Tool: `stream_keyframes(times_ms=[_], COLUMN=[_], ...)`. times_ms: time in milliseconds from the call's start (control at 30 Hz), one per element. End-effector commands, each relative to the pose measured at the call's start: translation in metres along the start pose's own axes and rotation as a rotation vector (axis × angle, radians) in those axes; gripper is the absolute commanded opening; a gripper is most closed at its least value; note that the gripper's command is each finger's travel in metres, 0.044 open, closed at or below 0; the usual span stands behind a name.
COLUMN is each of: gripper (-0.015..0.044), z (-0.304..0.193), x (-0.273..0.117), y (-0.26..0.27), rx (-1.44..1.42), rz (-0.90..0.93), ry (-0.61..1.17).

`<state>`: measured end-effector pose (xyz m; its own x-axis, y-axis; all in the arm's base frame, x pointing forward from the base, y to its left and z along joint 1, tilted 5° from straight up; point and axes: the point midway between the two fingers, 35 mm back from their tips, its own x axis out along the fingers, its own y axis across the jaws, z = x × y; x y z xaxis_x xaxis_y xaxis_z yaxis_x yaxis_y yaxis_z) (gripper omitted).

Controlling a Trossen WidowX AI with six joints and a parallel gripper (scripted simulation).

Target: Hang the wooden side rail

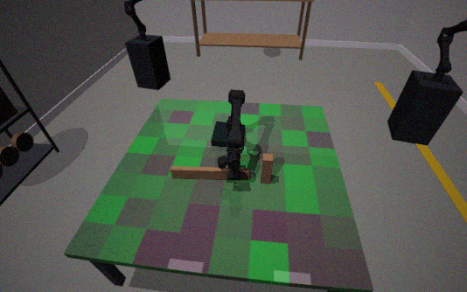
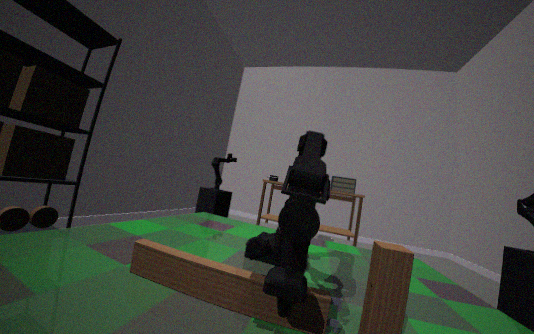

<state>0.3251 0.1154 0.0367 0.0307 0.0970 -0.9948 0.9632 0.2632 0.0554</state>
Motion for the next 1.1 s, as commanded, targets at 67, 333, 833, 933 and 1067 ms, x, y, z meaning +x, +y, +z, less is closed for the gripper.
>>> stream_keyframes(times_ms=[67,333,833,933,1067], gripper=[0.0,0.0,0.0,0.0,0.0], z=[0.0005,0.0005,-0.0001,-0.0001,-0.0001], x=[0.0004,0.0,0.0,0.0,-0.0001], y=[-0.0001,-0.0002,0.0,0.0,0.0], rx=[0.003,0.011,0.022,0.036,0.11], rz=[-0.001,-0.001,0.0,0.0,0.0], ry=[-0.003,-0.003,-0.001,-0.001,-0.003])
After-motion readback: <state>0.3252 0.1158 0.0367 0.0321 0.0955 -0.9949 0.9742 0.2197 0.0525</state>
